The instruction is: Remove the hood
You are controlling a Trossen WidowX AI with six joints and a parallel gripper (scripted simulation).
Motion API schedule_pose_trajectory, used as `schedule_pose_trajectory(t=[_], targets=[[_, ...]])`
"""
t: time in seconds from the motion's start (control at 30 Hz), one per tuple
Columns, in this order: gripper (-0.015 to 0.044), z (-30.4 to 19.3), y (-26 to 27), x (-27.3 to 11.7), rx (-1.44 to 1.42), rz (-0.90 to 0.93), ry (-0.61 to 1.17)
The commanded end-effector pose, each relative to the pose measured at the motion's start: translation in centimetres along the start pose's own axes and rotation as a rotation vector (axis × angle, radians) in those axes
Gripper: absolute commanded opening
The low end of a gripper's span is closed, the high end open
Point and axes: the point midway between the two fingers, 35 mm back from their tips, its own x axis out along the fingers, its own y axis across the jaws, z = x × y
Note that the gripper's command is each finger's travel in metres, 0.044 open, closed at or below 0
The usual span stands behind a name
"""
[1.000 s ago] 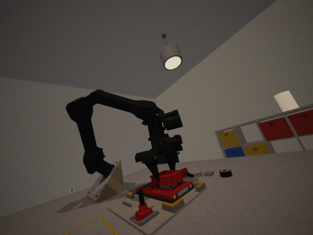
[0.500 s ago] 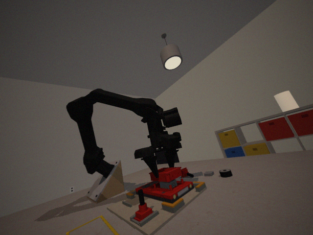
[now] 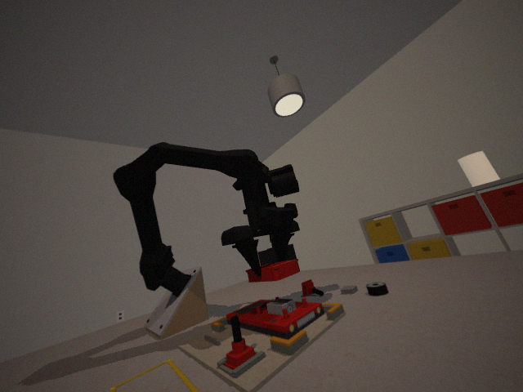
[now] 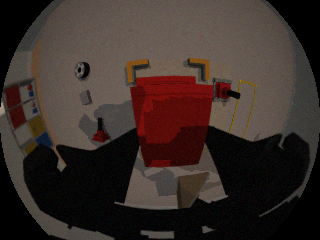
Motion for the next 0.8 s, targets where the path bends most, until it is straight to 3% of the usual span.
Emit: schedule_pose_trajectory(t=[0.0, 0.77], targets=[[0.0000, 0.3, -1.5, -0.2, -0.001, 0.003, -0.001], [0.0000, 0.5, -13.4, -0.8, -0.001, 0.015, -0.004]])
